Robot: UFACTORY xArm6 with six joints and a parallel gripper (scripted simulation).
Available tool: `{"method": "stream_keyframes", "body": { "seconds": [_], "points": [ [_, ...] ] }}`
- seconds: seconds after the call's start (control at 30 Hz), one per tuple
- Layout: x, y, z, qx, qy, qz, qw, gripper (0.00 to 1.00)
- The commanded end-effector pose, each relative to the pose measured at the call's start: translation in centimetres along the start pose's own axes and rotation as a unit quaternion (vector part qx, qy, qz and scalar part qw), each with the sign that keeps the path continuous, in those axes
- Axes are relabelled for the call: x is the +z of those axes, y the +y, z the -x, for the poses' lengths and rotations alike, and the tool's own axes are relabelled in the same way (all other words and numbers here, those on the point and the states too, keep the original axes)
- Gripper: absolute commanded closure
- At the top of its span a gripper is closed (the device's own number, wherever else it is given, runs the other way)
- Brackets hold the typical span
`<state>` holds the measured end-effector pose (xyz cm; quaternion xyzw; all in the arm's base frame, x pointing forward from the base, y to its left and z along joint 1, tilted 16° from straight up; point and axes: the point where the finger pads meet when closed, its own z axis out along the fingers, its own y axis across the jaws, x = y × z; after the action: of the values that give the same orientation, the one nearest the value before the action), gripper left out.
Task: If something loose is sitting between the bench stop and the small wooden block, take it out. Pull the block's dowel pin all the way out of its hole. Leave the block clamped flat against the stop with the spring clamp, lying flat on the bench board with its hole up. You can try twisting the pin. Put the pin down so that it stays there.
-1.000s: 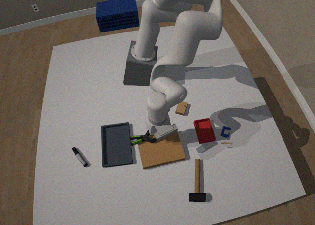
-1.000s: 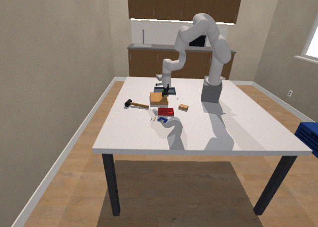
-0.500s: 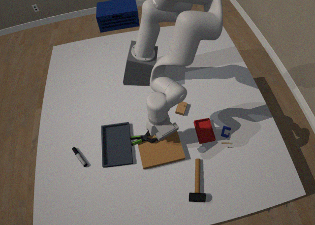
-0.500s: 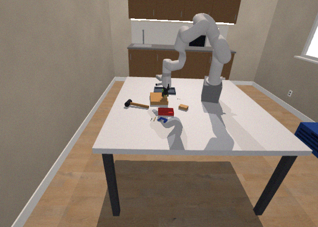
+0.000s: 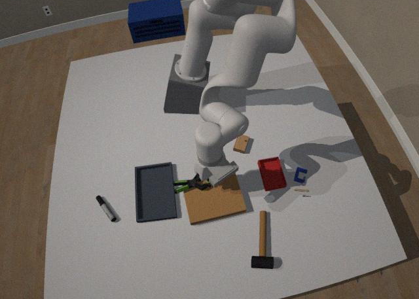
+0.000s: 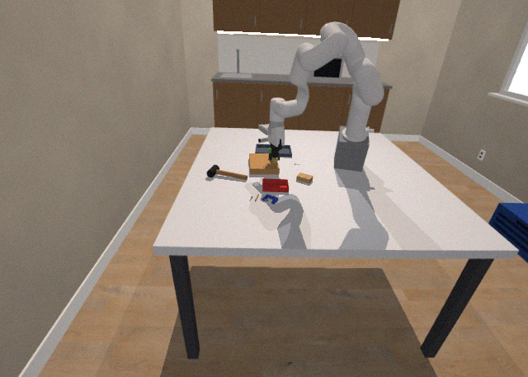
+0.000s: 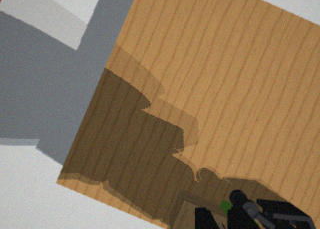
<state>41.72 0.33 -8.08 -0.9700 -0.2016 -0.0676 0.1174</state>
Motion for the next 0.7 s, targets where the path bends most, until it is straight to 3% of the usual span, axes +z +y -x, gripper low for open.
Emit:
{"method": "stream_keyframes", "body": {
  "seconds": [0.0,0.67],
  "points": [
    [-0.12,0.08,-0.15,-0.020,0.002,0.001,1.000,1.00],
    [-0.14,0.08,-0.15,-0.085,0.002,0.001,0.996,1.00]
  ]
}}
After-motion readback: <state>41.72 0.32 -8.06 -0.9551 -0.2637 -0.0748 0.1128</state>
